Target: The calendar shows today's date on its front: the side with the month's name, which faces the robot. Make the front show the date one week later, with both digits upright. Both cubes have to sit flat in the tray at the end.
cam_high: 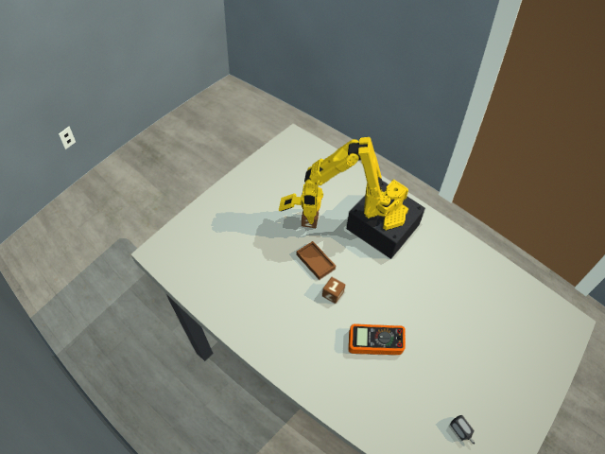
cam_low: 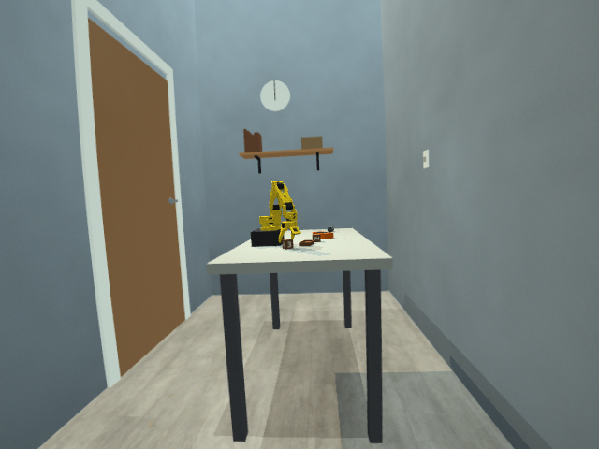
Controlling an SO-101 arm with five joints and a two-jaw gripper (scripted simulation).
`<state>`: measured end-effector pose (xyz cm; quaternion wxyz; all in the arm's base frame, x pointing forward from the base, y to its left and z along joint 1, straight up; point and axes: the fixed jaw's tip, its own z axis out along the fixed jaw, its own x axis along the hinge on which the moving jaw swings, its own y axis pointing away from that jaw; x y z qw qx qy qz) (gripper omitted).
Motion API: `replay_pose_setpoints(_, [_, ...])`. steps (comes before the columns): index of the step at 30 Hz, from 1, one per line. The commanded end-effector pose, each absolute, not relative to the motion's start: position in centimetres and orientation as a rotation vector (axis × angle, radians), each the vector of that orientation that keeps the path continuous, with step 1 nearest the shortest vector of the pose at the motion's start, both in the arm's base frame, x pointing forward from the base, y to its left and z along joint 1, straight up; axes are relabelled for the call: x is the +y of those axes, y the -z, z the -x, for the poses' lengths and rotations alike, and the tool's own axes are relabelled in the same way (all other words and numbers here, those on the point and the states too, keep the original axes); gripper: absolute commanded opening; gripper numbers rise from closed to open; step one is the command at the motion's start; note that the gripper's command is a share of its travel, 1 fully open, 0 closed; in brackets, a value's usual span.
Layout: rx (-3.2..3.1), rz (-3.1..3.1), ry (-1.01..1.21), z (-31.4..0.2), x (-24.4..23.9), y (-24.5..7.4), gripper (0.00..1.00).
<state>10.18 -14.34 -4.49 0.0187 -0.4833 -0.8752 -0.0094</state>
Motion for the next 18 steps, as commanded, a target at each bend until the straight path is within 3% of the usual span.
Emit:
replay_pose_setpoints(1, [-2.730,1.505,0.020,-10.6,-14.6,3.1,0.36])
replay_pose_setpoints(18, [-2.730,1.505,0.020,-10.5,-14.4,-0.7,0.36])
